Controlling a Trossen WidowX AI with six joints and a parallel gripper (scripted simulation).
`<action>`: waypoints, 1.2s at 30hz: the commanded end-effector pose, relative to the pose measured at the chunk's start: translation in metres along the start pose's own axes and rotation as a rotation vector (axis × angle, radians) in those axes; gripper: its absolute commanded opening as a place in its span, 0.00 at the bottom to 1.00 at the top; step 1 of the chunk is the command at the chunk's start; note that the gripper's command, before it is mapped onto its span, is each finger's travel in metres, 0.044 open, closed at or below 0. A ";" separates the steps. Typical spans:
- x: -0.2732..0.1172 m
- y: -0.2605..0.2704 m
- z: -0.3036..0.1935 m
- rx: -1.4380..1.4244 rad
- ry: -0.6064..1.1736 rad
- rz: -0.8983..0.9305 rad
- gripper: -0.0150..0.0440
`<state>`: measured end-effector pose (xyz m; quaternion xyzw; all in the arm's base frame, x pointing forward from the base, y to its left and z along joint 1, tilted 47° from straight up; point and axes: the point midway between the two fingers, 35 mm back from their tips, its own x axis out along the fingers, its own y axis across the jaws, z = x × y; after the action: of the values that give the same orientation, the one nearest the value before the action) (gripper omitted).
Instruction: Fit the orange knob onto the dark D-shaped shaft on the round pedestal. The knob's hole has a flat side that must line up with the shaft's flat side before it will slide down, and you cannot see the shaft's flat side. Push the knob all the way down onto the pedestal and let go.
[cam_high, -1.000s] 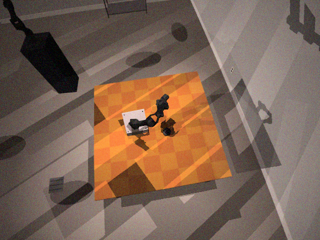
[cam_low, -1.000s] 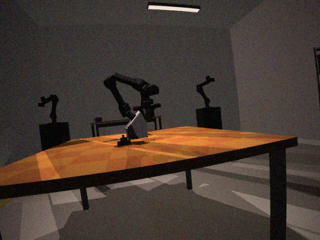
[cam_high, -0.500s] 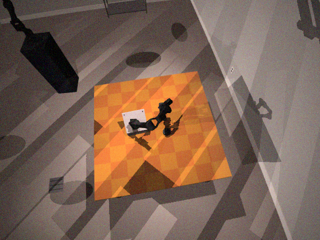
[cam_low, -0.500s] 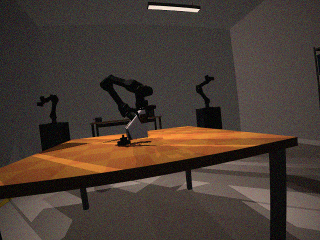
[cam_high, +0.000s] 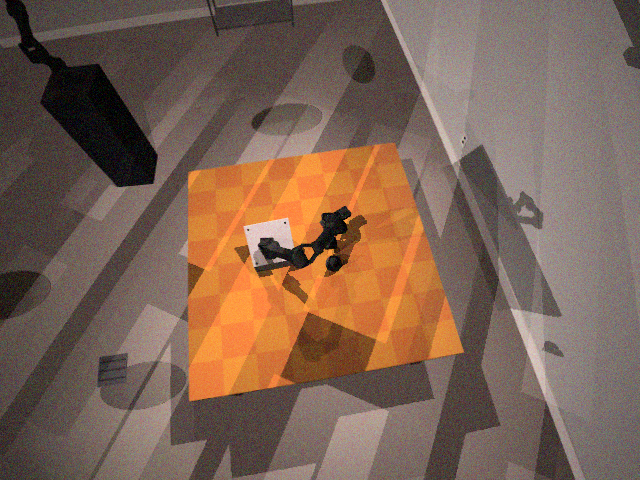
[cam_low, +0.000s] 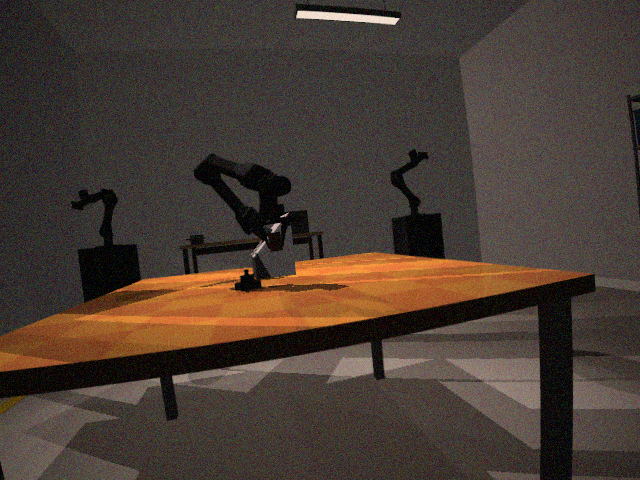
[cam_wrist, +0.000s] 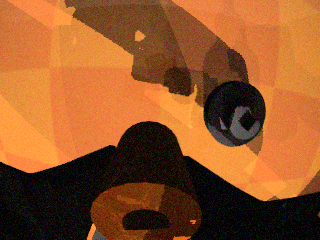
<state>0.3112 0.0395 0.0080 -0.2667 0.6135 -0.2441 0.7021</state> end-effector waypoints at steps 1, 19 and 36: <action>0.000 -0.015 0.006 0.003 -0.014 -0.004 0.25; 0.011 -0.069 0.016 0.000 -0.016 -0.035 0.25; 0.022 -0.102 0.017 -0.001 -0.012 -0.062 0.25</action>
<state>0.3283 -0.0456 0.0607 -0.2850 0.6046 -0.2629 0.6958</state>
